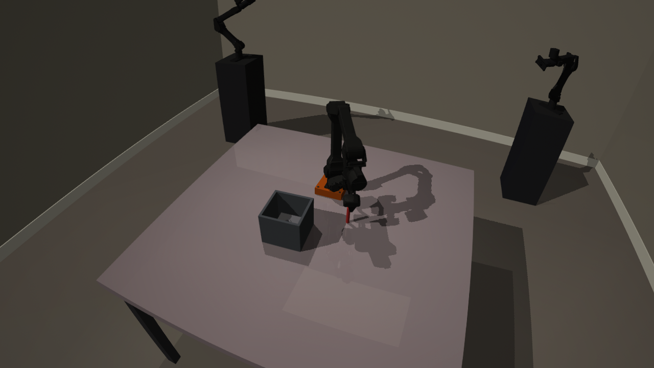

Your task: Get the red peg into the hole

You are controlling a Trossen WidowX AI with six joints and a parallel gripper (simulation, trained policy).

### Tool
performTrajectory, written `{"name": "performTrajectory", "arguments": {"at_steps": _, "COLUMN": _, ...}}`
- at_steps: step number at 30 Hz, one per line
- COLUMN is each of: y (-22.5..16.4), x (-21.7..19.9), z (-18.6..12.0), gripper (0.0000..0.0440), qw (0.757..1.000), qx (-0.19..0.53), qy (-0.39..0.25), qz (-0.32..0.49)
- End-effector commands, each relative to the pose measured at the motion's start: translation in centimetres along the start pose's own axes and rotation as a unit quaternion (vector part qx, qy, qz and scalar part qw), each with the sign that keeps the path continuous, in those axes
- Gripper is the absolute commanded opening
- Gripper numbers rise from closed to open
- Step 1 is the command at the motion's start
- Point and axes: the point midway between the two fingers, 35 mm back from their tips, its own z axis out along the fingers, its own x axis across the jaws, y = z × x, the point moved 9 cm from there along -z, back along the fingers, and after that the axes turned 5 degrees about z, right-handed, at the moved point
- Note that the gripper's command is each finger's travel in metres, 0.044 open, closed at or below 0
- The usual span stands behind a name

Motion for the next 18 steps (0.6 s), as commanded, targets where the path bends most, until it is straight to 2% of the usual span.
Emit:
{"name": "performTrajectory", "arguments": {"at_steps": 1, "y": 0.4, "x": 0.1, "z": 1.3, "gripper": 0.044, "qw": 1.0, "qx": -0.009, "qy": -0.004, "qz": 0.01}}
{"name": "performTrajectory", "arguments": {"at_steps": 8, "y": 1.0, "x": 0.2, "z": 3.6, "gripper": 0.0437, "qw": 0.999, "qx": -0.019, "qy": 0.0, "qz": 0.027}}
{"name": "performTrajectory", "arguments": {"at_steps": 11, "y": 1.1, "x": 0.3, "z": 4.3, "gripper": 0.0417, "qw": 0.999, "qx": -0.022, "qy": 0.003, "qz": 0.031}}
{"name": "performTrajectory", "arguments": {"at_steps": 13, "y": 1.1, "x": 0.4, "z": 4.7, "gripper": 0.0379, "qw": 0.999, "qx": -0.023, "qy": 0.006, "qz": 0.031}}
{"name": "performTrajectory", "arguments": {"at_steps": 18, "y": 1.0, "x": 0.9, "z": 5.5, "gripper": 0.0254, "qw": 0.999, "qx": -0.023, "qy": 0.01, "qz": 0.026}}
